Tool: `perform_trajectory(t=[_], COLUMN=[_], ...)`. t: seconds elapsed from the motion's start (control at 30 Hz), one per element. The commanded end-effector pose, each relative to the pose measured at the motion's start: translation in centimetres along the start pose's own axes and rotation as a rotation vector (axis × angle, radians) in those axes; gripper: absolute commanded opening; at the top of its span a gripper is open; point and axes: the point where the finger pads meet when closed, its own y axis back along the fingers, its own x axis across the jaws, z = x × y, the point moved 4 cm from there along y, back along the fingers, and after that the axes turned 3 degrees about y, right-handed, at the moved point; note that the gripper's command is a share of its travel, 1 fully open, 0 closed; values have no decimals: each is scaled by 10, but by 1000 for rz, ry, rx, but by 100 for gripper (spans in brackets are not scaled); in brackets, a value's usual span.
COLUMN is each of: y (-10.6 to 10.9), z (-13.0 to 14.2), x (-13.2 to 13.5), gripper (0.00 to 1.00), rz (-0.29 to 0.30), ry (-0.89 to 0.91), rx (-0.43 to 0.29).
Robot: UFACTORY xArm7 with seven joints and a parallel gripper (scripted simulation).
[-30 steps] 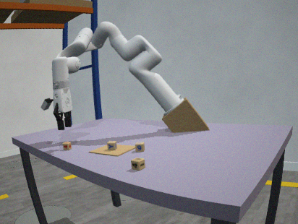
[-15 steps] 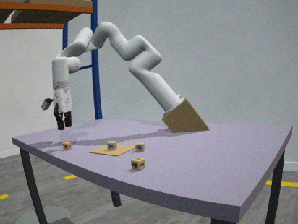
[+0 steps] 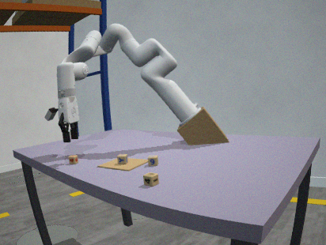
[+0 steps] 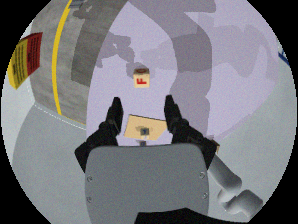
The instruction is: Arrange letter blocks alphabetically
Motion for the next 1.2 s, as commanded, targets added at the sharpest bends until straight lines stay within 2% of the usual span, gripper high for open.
perform_trajectory(t=[0.0,0.43,1.17], y=[0,-11,-41], z=[0,-1,-1], x=[-1,-1,-2], gripper=[69,69,69], rz=[-3,-3,-3], ry=[1,1,1], rx=[1,1,1])
